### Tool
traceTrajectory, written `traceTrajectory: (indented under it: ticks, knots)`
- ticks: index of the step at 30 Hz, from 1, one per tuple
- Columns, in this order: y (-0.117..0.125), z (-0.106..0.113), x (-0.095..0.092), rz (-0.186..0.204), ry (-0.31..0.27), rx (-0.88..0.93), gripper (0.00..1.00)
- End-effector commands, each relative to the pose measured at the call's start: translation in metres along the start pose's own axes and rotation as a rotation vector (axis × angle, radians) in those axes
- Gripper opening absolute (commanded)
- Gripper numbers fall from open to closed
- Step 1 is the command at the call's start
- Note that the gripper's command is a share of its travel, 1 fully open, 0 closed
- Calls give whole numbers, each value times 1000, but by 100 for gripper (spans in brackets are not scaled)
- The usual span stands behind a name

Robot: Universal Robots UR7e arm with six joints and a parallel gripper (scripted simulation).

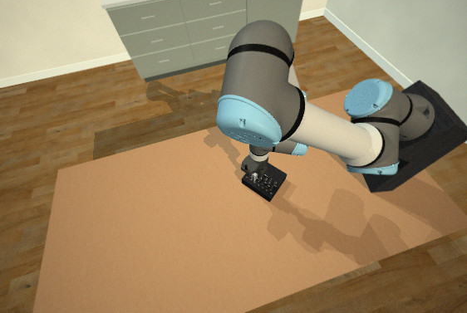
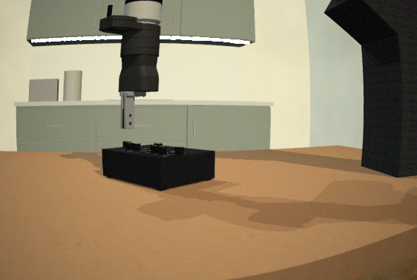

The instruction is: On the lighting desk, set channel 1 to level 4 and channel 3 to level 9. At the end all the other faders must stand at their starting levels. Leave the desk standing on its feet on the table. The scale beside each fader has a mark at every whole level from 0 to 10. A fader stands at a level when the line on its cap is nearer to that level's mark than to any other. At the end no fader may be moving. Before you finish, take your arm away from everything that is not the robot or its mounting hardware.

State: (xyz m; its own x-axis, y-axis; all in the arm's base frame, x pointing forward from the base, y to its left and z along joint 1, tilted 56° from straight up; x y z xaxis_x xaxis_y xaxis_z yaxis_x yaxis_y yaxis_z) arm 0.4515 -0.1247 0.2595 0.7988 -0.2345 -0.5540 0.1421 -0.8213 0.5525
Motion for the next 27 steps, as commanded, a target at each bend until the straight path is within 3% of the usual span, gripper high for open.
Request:
traceTrajectory:
  ticks: [1,27]
  knots:
    - [-1,0,3,0,1,0,0]
    - [-1,0,18,0,1,0,0]
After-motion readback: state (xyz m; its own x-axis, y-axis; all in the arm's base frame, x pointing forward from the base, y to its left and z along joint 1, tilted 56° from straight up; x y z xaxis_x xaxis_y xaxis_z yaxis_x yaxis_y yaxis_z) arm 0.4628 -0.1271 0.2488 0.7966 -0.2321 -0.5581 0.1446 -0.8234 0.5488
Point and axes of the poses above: the point where the finger pads meet when closed, its own x axis out along the fingers, its own y axis across the jaws, z = x × y, the point moved 8 cm from there along -x, back along the fingers, and after that the axes turned 6 degrees about x, right-handed, at the moved point
